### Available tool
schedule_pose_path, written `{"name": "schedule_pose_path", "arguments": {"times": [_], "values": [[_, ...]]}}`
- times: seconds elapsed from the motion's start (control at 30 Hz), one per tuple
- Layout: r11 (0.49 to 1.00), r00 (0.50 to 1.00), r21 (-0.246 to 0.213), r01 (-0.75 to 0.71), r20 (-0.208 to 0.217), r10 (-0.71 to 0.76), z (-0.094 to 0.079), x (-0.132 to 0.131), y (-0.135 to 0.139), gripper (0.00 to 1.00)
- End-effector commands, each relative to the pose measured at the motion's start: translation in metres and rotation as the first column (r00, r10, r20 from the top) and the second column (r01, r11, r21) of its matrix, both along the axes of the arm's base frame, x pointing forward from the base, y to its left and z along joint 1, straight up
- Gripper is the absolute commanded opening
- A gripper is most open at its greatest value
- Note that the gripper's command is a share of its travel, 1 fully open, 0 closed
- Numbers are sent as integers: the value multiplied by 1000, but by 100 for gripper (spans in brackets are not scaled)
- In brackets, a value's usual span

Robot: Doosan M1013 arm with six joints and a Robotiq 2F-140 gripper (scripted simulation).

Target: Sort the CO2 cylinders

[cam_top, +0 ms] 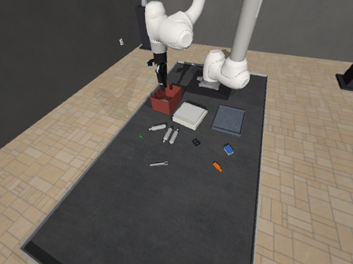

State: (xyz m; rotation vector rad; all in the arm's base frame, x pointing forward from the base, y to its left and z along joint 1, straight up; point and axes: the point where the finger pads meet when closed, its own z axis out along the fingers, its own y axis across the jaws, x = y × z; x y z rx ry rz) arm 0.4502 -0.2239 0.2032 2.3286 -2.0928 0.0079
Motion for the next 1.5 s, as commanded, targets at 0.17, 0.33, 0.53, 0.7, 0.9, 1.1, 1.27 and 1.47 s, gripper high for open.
{"name": "schedule_pose_path", "arguments": {"times": [0.17,0.33,0.53,0.7,0.9,1.1,1.27,1.47], "values": [[834,834,-2,-552,-1,552,2,134,59,32],[645,645,-5,-764,-4,764,-1,194,99,32],[350,350,-3,-937,-7,937,-6,242,132,32],[78,78,11,-997,-1,997,-9,242,132,32],[57,57,13,-998,1,998,-17,242,132,32],[57,57,13,-998,1,998,-40,242,131,32],[57,57,13,-998,1,998,-67,243,131,32],[57,57,13,-998,1,998,-91,243,131,32]]}}
